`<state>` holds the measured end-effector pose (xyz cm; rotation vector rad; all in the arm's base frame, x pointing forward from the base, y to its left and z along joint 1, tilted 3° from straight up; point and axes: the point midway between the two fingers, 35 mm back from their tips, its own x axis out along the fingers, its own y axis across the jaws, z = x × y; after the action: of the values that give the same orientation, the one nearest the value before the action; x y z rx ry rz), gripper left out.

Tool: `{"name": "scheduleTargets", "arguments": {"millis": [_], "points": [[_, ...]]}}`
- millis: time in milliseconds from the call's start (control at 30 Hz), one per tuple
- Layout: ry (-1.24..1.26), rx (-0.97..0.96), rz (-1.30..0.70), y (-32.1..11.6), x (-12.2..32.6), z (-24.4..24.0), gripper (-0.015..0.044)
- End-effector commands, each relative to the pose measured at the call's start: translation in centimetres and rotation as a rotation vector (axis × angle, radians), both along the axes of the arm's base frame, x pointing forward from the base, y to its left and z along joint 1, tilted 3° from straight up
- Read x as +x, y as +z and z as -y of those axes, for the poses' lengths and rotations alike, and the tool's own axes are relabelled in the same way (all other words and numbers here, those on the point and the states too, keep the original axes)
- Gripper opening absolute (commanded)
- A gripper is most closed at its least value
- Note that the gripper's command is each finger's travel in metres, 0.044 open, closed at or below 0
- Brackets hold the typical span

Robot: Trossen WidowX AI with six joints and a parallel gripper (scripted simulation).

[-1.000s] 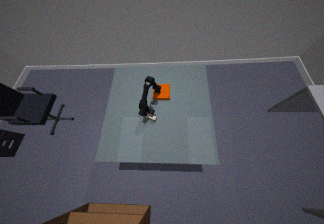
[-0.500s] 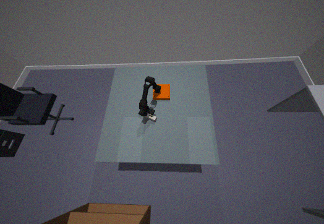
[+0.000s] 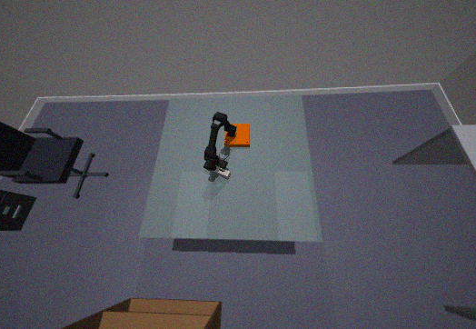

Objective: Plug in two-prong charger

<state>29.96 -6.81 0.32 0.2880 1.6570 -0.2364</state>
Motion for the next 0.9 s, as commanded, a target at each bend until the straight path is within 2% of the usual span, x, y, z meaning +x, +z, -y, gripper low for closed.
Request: {"name": "scheduleTargets", "arguments": {"millis": [0,433,867], "points": [[0.002,-0.009,0.026,0.16,0.74,0.24,0.0000],[0.000,0.000,-0.001,-0.02,-0.01,0.00,0.0000],[0.000,0.000,-0.001,-0.02,-0.01,0.00,0.0341]]}}
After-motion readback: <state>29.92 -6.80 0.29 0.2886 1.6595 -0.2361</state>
